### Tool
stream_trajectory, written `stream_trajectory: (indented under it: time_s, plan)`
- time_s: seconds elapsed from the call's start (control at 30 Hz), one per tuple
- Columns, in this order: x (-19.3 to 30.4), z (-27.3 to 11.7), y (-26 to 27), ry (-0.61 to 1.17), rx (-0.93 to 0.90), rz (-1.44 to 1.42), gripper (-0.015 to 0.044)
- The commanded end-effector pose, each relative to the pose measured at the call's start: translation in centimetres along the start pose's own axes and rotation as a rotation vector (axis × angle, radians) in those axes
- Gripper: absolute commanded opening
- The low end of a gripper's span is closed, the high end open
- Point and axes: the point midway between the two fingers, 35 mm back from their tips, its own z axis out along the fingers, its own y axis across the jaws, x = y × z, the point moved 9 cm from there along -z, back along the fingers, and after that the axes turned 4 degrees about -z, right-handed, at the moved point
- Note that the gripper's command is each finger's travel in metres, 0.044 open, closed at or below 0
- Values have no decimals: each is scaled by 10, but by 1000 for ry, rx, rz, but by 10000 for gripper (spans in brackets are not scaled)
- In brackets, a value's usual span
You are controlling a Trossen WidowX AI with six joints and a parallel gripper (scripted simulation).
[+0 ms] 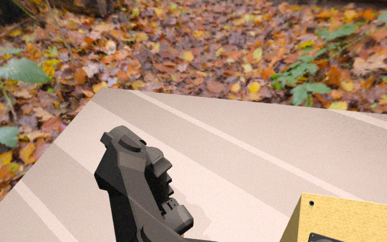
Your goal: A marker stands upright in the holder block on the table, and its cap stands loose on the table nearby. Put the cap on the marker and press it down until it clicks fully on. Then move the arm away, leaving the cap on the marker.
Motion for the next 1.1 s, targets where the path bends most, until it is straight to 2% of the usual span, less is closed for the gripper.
stream_trajectory:
  time_s: [0.0, 0.47, 1.07]
  plan:
    - [-7, -6, 12, -4, -2, 0, 0]
    - [-11, -1, 18, -5, -3, -4, 0]
    - [-12, 27, 17, -6, -2, -4, 0]
